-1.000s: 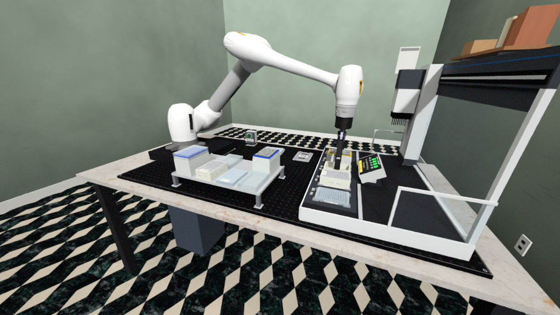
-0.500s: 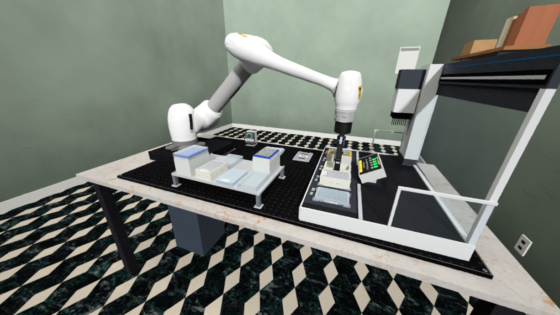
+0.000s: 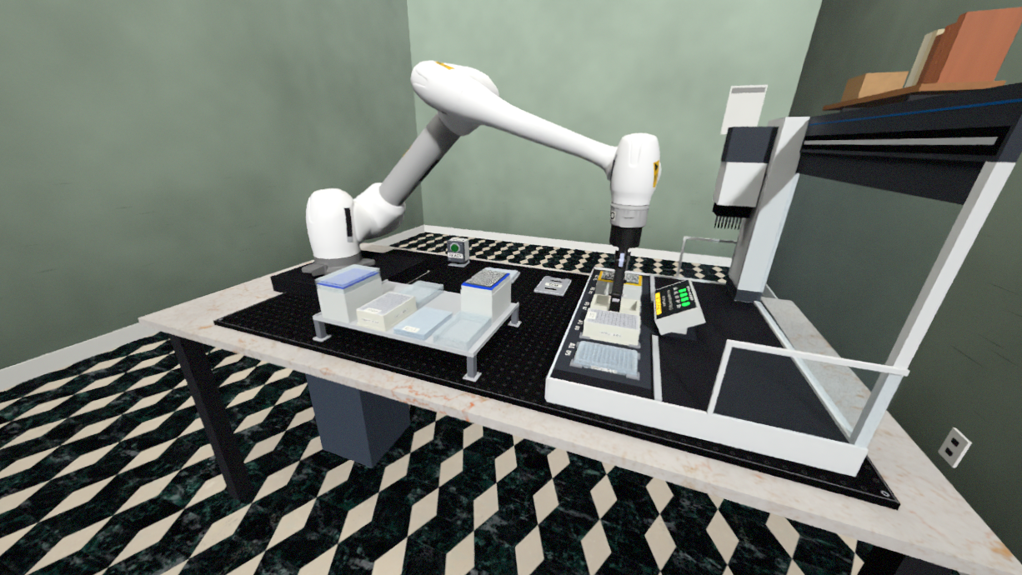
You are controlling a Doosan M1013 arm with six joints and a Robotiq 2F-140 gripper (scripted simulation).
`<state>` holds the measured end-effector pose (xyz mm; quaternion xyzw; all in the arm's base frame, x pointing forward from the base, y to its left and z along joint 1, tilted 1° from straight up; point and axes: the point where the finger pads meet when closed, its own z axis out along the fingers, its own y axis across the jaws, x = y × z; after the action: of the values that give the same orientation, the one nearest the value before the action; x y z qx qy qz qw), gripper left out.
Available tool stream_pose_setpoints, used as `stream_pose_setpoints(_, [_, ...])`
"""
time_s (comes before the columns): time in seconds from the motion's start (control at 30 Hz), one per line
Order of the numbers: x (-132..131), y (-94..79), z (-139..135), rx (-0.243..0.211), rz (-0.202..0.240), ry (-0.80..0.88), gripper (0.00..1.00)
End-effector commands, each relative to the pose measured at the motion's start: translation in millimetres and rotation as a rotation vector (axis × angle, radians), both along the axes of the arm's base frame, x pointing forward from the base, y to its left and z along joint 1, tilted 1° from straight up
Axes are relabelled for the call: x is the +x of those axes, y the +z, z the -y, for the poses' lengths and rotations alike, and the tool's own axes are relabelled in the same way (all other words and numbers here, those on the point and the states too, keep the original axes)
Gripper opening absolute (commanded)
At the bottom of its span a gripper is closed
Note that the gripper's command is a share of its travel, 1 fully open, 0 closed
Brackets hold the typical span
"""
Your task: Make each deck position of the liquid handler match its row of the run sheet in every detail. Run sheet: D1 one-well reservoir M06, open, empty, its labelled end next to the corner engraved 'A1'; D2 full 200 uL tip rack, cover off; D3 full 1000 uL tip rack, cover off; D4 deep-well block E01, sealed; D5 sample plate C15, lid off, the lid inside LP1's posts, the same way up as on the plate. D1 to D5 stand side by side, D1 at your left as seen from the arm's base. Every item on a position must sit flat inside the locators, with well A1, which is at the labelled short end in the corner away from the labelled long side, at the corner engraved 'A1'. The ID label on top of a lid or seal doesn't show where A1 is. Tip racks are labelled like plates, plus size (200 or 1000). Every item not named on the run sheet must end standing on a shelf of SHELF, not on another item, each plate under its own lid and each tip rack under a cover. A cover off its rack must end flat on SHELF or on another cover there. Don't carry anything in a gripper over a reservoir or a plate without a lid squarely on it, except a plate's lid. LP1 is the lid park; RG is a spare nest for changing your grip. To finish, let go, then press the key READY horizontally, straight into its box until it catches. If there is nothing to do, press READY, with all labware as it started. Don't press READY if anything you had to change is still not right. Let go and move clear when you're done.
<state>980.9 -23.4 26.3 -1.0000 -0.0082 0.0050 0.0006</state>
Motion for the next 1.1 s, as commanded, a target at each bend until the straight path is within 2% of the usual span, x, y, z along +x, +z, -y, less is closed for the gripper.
stream_pose_setpoints(0.0, [0.5,1.6,-0.1,0.000,0.002,0.000,0.66])
stream_pose_setpoints(0.03, [0.5,1.6,-0.1,0.000,0.002,0.000,0.10])
stream_pose_setpoints(1.07, [0.5,1.6,-0.1,0.000,0.002,0.000,0.10])
